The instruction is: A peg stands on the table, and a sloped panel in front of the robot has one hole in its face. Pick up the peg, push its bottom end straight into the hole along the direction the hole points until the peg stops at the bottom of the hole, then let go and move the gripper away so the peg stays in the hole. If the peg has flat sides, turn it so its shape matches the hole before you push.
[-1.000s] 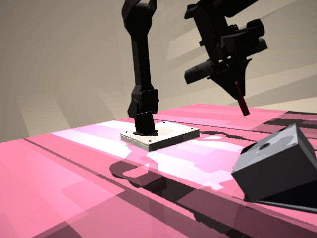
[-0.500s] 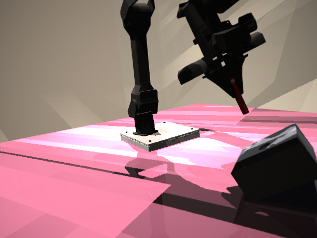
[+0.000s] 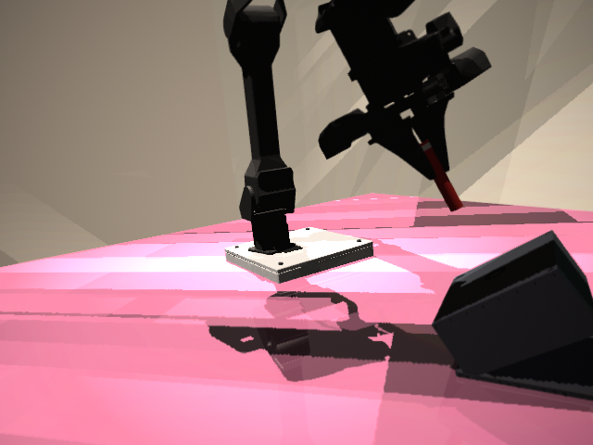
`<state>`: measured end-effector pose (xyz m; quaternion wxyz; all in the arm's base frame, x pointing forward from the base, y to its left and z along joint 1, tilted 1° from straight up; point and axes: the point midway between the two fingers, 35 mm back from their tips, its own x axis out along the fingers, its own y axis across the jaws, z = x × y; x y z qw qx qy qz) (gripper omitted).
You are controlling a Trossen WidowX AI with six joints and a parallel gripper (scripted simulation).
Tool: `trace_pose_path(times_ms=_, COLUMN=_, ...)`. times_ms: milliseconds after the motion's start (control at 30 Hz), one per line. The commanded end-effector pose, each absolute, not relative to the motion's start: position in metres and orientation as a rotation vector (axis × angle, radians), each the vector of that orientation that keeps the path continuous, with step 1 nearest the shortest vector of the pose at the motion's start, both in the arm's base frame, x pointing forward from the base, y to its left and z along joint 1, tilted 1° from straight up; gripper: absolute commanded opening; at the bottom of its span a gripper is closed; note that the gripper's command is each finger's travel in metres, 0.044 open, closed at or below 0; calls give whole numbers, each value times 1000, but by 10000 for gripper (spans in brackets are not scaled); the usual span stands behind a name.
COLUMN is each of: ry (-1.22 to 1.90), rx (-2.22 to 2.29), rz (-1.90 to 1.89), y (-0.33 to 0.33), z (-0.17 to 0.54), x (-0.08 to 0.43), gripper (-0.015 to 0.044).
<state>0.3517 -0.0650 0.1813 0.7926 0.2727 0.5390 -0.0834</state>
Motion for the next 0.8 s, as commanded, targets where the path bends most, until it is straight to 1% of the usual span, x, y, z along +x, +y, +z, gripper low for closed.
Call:
trace_pose_path(times_ms=0, ry=1138, rx=613, rz=-190, y=-71, z=185, x=353, gripper=0)
trace_pose_path(times_ms=767, ry=1051, rx=718, rz=-248, y=-101, z=192, x=356, gripper=0)
